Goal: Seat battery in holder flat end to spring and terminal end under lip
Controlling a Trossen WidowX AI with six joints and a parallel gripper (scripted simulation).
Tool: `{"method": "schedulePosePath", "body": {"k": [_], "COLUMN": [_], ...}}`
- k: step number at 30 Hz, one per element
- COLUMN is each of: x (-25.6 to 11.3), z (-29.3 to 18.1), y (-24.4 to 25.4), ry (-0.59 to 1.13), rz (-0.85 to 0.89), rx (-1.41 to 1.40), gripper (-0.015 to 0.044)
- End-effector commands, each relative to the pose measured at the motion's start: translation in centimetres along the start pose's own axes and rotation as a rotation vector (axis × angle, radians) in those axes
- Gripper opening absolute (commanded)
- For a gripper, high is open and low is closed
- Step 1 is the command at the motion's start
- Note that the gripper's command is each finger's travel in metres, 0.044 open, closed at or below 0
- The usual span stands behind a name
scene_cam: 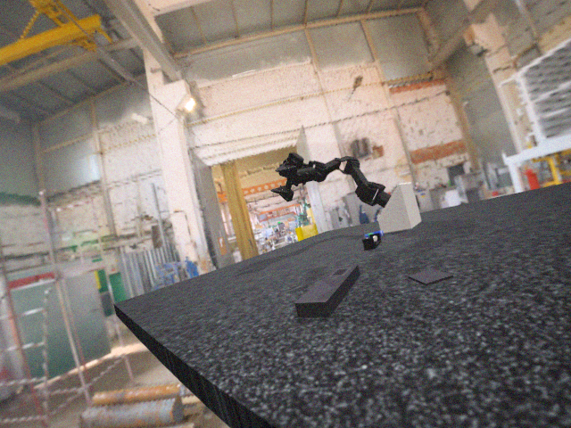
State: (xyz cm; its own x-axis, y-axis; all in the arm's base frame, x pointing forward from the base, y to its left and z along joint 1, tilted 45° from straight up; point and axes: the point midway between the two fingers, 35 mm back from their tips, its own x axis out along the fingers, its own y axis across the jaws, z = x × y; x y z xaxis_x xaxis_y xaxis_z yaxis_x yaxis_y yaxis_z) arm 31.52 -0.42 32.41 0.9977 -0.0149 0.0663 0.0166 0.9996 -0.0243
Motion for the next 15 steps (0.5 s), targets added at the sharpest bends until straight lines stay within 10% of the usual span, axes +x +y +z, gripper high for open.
{"method": "schedulePosePath", "body": {"k": [1,7,15], "x": [0.2,0.7,-5.0], "z": [-0.6,-12.6,-24.5], "y": [0.1,2.5,4.2], "ry": [0.022,0.487,1.006], "rz": [0.001,0.093,0.436], "rx": [-0.016,-0.414,-1.078], "gripper": [0.0374,0.0221,0.0221]}}
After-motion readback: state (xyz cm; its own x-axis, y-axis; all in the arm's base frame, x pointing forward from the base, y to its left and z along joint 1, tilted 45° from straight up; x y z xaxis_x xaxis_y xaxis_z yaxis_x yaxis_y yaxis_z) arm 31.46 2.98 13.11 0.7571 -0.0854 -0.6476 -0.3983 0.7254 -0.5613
